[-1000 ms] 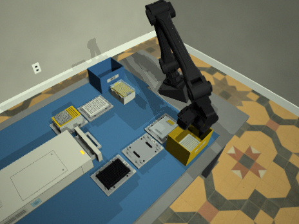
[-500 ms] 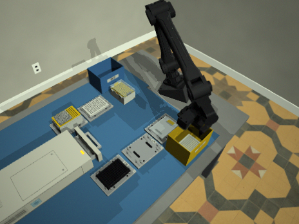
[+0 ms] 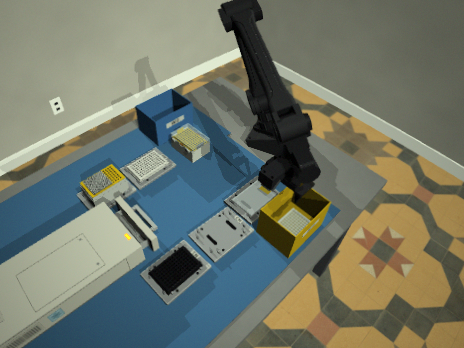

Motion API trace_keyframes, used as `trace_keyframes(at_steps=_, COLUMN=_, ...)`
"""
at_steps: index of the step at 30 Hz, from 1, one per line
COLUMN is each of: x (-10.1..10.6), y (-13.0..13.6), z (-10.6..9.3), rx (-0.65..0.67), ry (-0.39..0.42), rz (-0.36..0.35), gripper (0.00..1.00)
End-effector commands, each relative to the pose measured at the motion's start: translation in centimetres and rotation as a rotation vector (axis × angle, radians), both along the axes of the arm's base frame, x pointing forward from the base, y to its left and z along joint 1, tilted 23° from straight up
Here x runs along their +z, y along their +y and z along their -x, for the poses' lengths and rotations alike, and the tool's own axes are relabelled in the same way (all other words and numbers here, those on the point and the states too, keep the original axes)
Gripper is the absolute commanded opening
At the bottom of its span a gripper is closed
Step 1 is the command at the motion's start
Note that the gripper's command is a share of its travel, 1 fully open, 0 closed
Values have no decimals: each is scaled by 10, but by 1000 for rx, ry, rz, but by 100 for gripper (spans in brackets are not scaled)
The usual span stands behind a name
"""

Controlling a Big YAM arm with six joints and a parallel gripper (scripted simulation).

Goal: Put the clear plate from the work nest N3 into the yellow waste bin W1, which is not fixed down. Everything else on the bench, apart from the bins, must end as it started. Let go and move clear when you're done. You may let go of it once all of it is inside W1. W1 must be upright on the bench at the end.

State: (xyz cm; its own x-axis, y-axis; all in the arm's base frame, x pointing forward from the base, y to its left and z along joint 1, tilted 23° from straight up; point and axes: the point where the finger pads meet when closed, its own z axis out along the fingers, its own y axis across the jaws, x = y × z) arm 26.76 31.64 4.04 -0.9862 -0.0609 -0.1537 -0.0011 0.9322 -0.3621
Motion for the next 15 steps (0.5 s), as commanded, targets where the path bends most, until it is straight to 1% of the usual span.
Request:
trace_keyframes(at_steps=1, x=15, y=-15, z=-8, rx=2, ry=3, rz=1, gripper=100)
trace_keyframes(at_steps=8, x=33, y=-35, z=-16, rx=2, ry=3, rz=2, gripper=100)
trace_keyframes(at_steps=10, x=33, y=-35, z=-16, rx=2, ry=3, rz=2, gripper=100)
trace_keyframes(at_steps=15, x=46, y=-49, z=-22, rx=2, ry=3, rz=2, gripper=100)
